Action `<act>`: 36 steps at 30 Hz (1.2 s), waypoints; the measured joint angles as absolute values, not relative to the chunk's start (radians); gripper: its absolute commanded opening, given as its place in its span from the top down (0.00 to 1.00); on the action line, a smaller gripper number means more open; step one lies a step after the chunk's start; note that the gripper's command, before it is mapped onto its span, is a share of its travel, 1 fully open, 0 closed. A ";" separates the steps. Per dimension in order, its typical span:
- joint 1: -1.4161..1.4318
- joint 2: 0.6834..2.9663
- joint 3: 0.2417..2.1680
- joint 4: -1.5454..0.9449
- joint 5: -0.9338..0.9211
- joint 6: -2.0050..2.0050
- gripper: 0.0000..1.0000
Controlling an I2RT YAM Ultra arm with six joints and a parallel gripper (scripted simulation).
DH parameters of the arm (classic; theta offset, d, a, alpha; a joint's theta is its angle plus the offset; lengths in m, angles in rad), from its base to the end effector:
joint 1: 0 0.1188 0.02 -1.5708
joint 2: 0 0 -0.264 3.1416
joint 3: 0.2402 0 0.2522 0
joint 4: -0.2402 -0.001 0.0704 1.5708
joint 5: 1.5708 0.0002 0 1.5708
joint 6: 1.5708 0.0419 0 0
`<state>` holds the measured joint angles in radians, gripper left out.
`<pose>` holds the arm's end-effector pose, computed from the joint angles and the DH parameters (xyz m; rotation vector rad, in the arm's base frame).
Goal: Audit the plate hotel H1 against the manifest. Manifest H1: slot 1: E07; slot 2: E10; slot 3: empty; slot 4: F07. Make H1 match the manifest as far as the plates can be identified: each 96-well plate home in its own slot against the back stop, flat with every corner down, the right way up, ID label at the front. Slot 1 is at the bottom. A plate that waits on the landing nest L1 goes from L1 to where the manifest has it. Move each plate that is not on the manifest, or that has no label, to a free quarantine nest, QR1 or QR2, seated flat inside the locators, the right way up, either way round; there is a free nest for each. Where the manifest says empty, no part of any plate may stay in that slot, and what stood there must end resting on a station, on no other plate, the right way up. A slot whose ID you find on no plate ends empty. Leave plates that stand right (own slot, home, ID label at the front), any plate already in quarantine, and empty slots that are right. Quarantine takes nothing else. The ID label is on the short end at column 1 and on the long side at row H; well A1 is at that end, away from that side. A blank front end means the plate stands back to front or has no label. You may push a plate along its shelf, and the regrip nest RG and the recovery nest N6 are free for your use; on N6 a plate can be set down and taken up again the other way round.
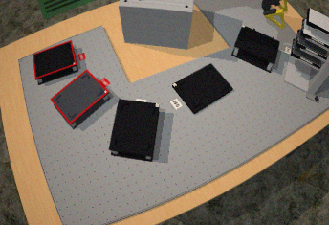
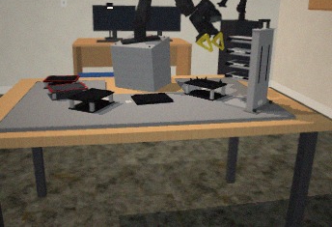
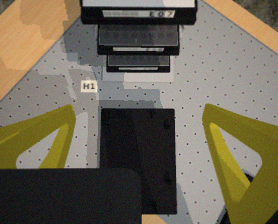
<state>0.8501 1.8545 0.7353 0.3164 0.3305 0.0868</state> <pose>0.2279 0.2404 0.0987 -0.7175 2.2066 0.0778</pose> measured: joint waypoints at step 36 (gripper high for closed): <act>0.849 1.930 0.653 0.471 0.332 0.093 0.00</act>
<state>0.8494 1.9301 0.6529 0.4706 0.3321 0.0929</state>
